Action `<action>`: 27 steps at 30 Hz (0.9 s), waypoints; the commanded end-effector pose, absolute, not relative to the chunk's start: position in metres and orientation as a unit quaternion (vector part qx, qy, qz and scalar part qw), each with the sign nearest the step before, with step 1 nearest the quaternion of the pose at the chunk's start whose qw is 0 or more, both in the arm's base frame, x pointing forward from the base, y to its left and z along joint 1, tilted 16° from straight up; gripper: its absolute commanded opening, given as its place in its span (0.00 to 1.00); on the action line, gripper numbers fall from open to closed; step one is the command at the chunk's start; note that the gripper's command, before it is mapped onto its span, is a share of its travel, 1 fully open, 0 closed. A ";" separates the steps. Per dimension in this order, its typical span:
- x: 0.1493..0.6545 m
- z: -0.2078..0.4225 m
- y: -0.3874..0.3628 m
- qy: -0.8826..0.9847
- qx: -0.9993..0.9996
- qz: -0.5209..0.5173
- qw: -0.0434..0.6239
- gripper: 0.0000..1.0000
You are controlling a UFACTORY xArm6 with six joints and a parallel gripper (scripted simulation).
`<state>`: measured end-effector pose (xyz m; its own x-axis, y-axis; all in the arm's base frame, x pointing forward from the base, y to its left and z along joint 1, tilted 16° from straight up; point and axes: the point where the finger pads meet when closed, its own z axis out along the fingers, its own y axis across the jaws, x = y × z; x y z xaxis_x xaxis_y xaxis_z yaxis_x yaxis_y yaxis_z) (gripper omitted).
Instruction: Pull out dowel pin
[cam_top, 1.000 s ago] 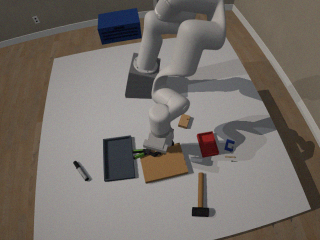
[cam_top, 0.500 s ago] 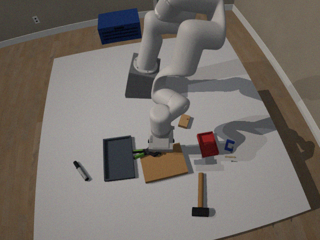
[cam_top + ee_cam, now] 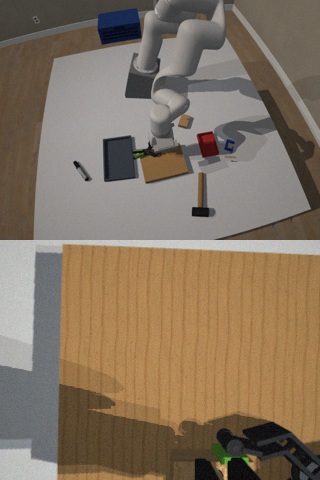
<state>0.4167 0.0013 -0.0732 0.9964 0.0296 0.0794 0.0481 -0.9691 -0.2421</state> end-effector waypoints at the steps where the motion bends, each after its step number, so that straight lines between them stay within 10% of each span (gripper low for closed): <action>1: 0.418 -0.072 0.001 -0.076 -0.988 -0.055 0.125 0.00; 27: 0.418 -0.071 0.001 -0.323 -0.937 -0.085 0.107 0.00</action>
<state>0.4166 0.0011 -0.0728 0.8515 0.4906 0.1852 0.5198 -0.8363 -0.1745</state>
